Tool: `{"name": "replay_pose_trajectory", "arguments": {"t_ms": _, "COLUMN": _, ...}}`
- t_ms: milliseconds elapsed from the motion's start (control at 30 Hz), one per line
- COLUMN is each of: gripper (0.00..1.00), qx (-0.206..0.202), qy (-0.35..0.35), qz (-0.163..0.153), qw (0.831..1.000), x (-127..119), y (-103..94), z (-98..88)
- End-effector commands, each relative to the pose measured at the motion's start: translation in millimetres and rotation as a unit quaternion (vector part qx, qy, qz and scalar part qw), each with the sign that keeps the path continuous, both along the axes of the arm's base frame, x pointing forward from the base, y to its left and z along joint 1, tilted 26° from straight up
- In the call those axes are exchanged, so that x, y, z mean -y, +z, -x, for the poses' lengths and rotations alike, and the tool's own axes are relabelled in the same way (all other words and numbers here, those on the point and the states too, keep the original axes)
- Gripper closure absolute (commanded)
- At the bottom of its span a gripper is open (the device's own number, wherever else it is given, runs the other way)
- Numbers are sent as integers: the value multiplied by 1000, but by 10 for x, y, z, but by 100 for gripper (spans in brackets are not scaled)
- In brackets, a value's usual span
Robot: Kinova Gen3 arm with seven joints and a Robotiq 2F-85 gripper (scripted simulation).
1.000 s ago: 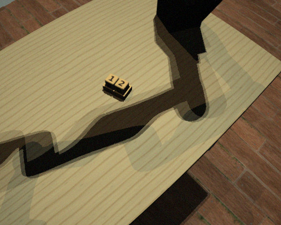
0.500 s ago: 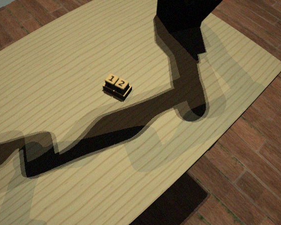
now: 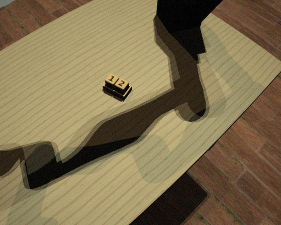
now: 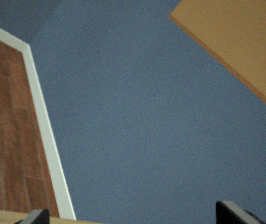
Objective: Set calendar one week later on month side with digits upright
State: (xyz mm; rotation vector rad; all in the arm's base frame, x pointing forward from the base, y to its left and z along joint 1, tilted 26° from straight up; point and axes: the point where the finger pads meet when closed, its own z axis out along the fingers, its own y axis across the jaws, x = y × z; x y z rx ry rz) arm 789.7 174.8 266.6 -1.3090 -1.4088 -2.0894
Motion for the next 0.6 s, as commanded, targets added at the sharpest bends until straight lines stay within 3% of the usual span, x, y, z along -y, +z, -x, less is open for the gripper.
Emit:
{"name": "replay_pose_trajectory", "arguments": {"t_ms": 0, "gripper": 0, "qx": -13, "qy": 14, "qz": 29, "qw": 999, "x": -202, "y": -56, "z": 194}}
{"name": "replay_pose_trajectory", "arguments": {"t_ms": 133, "gripper": 0, "qx": -44, "qy": 33, "qz": 91, "qw": 994, "x": -415, "y": -399, "z": 552}}
{"name": "replay_pose_trajectory", "arguments": {"t_ms": 300, "gripper": 0, "qx": -81, "qy": 59, "qz": 181, "qw": 978, "x": -556, "y": -885, "z": 1157}}
{"name": "replay_pose_trajectory", "arguments": {"t_ms": 367, "gripper": 0, "qx": -81, "qy": 59, "qz": 181, "qw": 978, "x": -556, "y": -885, "z": 1157}}
{"name": "replay_pose_trajectory", "arguments": {"t_ms": 567, "gripper": 0, "qx": -119, "qy": 90, "qz": 294, "qw": 944, "x": -473, "y": -1438, "z": 2046}}
